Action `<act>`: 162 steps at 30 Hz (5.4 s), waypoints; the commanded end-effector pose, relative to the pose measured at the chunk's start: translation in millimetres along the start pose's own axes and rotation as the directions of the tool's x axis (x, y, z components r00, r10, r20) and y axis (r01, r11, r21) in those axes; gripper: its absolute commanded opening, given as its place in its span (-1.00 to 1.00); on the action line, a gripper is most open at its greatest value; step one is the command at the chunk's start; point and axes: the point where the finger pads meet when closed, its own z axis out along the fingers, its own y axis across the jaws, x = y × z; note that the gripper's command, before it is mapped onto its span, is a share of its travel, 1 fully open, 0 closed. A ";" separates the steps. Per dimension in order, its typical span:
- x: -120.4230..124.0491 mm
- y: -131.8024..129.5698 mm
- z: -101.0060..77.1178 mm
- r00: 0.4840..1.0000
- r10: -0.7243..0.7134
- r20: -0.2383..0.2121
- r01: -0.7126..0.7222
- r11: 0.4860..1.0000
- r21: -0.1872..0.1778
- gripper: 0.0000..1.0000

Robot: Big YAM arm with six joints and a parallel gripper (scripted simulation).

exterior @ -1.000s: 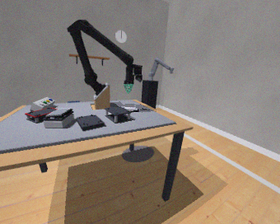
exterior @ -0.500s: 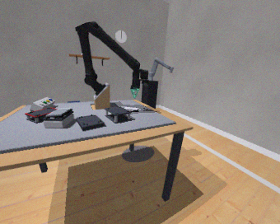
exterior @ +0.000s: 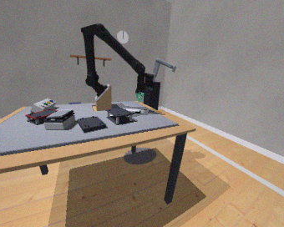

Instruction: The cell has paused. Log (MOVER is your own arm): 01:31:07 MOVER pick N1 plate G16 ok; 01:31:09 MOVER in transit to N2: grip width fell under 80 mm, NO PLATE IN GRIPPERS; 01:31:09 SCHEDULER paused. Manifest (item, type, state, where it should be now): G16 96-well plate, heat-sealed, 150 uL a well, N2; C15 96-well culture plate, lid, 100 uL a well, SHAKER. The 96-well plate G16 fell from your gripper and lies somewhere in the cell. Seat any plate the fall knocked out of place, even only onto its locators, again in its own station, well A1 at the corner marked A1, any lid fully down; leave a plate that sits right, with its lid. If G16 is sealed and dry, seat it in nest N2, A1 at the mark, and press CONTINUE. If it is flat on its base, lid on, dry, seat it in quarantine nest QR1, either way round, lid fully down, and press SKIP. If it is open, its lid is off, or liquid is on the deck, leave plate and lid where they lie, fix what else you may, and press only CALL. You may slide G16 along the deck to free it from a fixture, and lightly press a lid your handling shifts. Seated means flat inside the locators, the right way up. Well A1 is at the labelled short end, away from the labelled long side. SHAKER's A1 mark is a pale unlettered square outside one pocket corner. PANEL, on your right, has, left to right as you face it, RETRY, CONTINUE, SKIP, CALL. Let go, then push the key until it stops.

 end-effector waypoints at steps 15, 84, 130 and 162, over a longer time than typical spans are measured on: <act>-19.5 -7.6 -13.9 0.999 0.014 0.047 -0.015 1.000 0.004 1.00; 84.9 1.7 -72.9 0.739 0.673 0.031 -0.673 0.740 -0.014 1.00; 203.0 -74.7 -121.7 0.152 0.988 -0.002 -0.988 0.152 0.000 1.00; 280.8 -207.4 -137.4 0.112 0.993 0.023 -0.993 0.113 -0.042 1.00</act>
